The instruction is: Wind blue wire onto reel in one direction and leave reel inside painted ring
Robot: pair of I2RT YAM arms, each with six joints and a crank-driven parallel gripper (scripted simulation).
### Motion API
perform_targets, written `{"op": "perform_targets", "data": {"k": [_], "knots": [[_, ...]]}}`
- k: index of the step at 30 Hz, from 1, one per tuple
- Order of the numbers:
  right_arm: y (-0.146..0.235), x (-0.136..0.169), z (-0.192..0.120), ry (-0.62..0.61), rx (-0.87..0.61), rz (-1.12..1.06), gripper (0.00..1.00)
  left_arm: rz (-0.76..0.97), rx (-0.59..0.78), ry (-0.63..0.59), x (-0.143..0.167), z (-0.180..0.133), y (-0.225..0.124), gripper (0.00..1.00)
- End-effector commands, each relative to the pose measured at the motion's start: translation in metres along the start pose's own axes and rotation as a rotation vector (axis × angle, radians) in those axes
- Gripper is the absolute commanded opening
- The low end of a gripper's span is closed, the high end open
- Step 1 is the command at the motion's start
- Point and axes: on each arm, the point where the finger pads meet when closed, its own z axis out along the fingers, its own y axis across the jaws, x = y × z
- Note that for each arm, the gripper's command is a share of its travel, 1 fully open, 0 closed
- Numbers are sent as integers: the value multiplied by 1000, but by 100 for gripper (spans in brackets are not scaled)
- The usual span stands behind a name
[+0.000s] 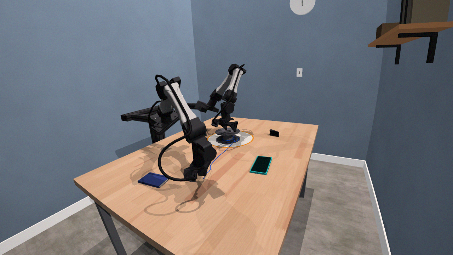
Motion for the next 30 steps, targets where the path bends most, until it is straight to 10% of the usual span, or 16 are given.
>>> {"op": "perform_targets", "data": {"k": [1, 30], "knots": [[6, -15, -21, -42, -41, 8, 0, 347, 9, 2, -1, -1, 0, 97], [8, -14, -20, -42, -41, 9, 0, 439, 15, 5, -1, 19, 6, 97]]}}
